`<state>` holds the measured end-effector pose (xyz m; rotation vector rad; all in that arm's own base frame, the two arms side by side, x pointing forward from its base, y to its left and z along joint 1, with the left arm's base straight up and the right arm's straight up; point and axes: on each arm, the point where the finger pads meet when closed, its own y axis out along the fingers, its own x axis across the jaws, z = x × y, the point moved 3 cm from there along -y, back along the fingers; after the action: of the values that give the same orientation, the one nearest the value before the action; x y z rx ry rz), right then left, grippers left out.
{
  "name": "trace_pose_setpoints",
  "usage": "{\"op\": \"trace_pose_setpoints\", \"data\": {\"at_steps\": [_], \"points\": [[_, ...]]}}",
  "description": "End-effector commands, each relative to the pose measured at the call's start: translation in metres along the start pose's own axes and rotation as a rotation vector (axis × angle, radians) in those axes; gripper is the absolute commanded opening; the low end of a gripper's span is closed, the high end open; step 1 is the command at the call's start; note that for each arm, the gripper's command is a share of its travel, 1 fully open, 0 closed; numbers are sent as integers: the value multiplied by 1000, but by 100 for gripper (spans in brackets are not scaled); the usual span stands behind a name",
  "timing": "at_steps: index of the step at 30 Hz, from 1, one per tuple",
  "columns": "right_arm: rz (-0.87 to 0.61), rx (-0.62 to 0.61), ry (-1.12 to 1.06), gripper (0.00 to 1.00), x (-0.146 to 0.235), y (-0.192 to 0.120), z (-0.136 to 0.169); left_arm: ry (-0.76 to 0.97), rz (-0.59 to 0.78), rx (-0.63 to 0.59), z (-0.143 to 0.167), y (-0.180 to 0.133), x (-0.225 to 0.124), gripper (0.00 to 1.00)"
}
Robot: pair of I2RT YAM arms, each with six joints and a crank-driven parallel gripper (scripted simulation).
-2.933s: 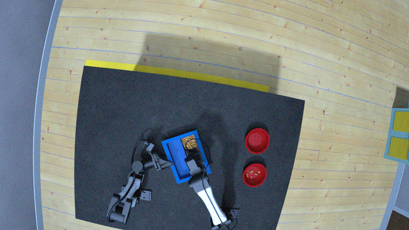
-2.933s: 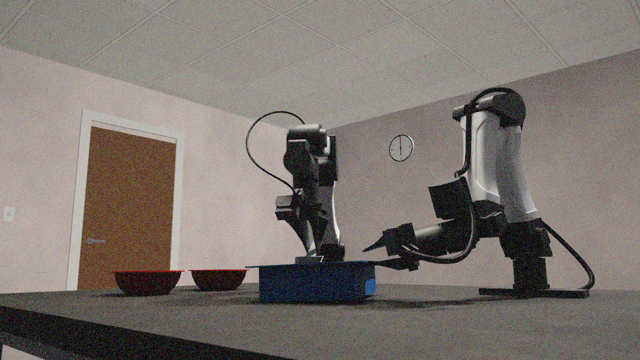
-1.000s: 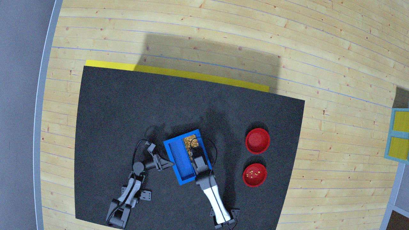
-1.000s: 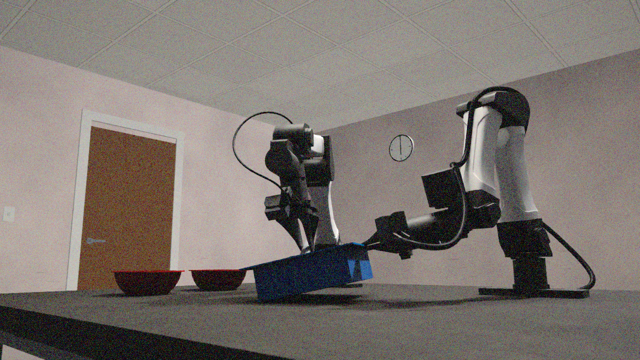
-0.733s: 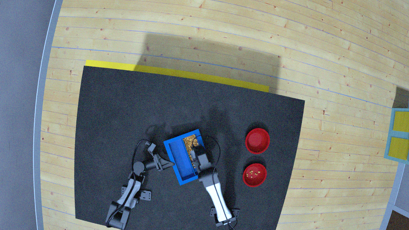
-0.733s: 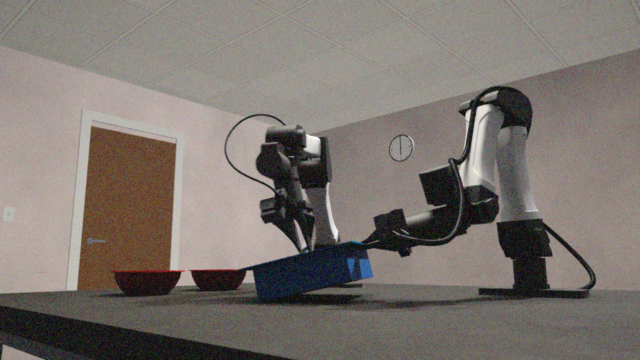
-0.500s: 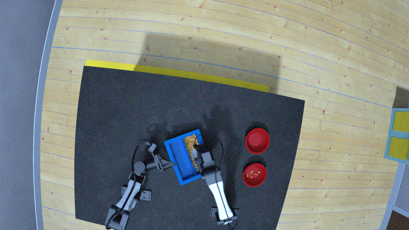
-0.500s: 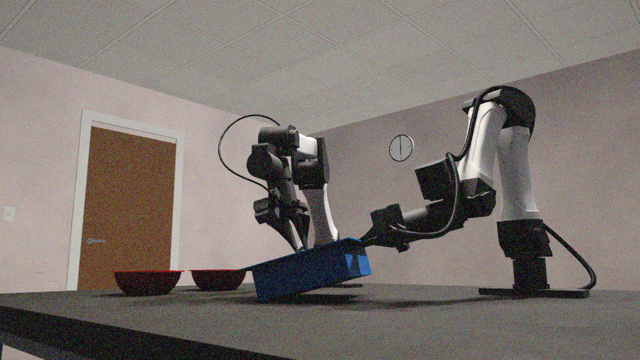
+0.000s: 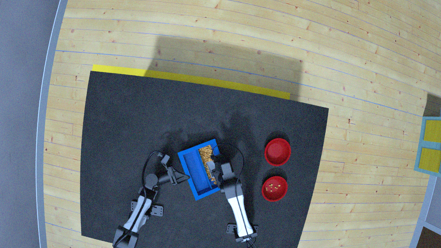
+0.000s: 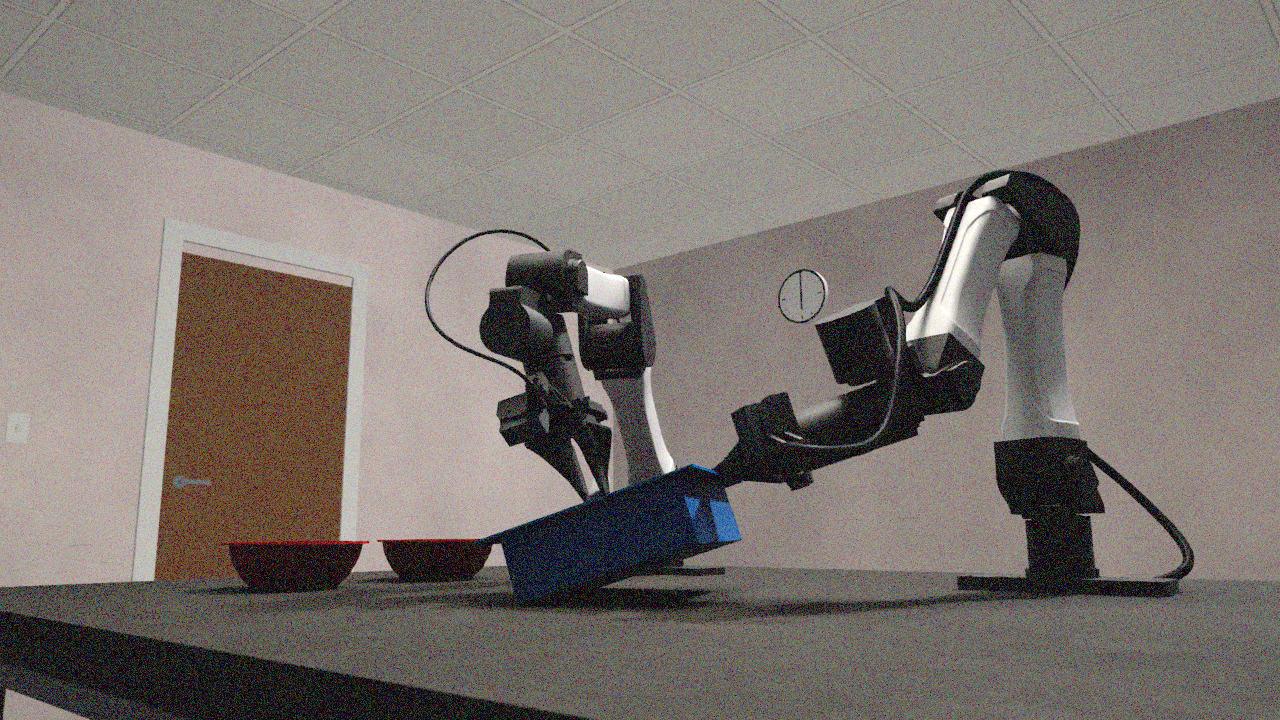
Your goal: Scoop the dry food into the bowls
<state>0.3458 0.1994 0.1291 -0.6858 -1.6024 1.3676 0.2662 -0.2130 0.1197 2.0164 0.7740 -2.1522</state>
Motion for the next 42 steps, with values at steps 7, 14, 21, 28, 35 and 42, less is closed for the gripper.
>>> {"op": "trace_pose_setpoints", "data": {"at_steps": [7,14,21,28,35,42], "points": [[-40,-57,-36,0,4,-18,1,70,7,-20,-5,2,-27,0],[-19,-75,-38,0,10,-22,-4,94,48,-23,-10,-2,-39,0],[-43,-59,-39,0,11,-17,-4,96,48,-24,-10,-2,-40,0],[-65,8,-34,0,3,1,-4,96,48,-24,-10,-2,-40,0],[-65,2,-29,0,2,0,-5,96,48,-24,-10,-2,-40,0],[-65,3,-30,0,2,0,-5,96,47,-24,-10,-2,-40,0]]}}
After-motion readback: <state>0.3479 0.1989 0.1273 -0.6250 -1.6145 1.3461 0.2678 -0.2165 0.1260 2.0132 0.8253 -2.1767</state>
